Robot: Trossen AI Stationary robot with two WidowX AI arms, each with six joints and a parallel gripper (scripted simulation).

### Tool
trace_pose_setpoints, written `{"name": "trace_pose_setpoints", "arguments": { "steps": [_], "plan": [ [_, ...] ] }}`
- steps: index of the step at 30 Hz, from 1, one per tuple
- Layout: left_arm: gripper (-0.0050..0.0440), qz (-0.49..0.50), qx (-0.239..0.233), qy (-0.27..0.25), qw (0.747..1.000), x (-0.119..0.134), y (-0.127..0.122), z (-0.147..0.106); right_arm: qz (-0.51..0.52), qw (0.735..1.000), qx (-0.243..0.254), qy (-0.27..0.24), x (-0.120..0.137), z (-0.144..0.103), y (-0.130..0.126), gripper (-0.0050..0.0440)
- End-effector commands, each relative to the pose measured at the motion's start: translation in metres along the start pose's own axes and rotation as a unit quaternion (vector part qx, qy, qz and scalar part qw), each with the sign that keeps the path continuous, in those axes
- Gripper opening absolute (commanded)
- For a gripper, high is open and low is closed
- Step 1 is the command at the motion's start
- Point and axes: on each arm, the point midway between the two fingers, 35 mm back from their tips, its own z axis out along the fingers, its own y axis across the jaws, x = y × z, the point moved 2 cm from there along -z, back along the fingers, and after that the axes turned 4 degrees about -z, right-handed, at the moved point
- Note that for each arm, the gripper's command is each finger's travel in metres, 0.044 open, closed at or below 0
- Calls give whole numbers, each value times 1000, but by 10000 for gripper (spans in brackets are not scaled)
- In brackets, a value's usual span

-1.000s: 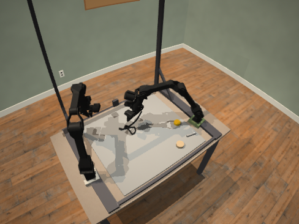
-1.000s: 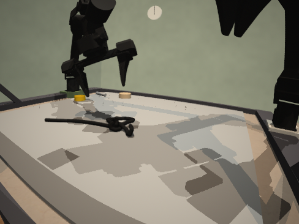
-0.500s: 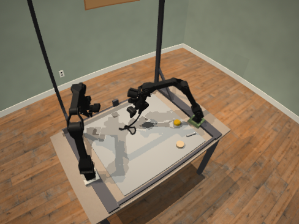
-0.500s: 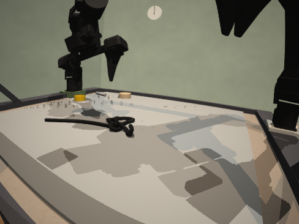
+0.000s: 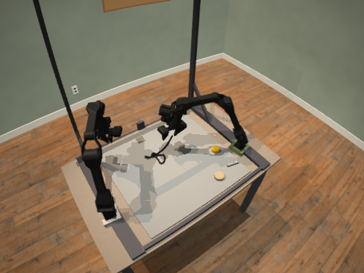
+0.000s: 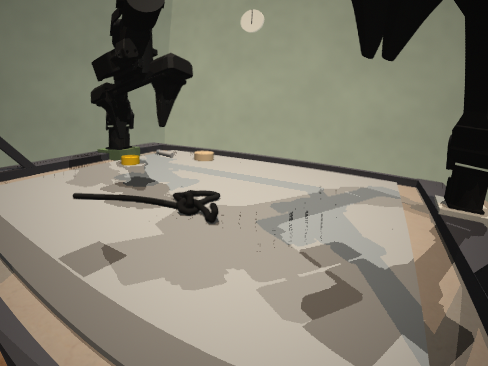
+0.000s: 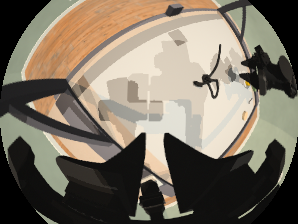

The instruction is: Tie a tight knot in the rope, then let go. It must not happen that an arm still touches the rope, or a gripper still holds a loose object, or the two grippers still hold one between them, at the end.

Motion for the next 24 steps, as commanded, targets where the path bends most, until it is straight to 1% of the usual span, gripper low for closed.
{"name": "trace_pose_setpoints", "arguments": {
  "steps": [1,12,14,19,24],
  "plan": [
    [440,22,2,-6,1000,0,-6,-14,4,1000,-1,-12,1,-8,-1,85],
    [440,88,27,0,996,4,-28,-27,4,1000,-1,-12,1,-8,-1,85],
    [440,110,36,1,993,5,-36,-31,4,1000,-1,-12,1,-8,-1,85],
    [440,120,40,2,992,6,-39,-34,4,1000,-1,-12,1,-8,-1,85],
    [440,157,54,5,986,8,-51,-41,4,1000,-1,-12,1,-8,-1,85]
  ]
}}
